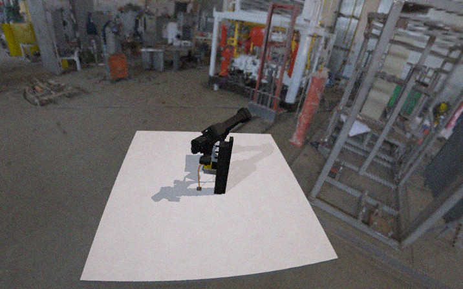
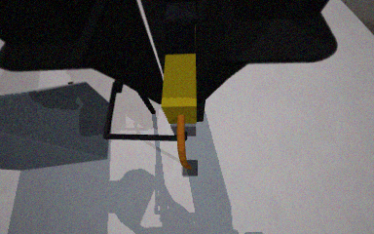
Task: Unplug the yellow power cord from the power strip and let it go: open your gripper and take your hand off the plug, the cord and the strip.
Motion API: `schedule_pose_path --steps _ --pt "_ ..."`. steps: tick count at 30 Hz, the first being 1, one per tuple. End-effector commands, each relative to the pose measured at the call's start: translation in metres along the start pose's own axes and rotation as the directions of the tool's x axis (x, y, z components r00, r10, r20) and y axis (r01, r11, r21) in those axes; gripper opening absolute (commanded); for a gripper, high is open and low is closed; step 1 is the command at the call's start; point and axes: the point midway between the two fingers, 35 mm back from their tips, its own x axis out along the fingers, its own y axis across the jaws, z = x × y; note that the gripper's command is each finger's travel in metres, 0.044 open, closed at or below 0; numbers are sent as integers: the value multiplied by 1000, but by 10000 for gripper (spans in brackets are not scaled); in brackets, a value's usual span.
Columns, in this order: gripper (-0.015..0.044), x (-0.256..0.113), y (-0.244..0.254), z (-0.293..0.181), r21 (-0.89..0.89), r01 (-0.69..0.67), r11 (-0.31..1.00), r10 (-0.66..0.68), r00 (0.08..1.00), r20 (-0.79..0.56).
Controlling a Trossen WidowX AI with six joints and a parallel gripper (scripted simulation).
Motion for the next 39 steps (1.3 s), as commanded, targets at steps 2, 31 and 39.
schedule_pose_path --steps 2,31,39 --pt "0 0 1 4 -4 -4 1000 4 1000 0" --pt "0 -6 2 51 2 -4 1000 4 1000 2" --pt "0 -8 1 64 3 -4 1000 4 1000 1"
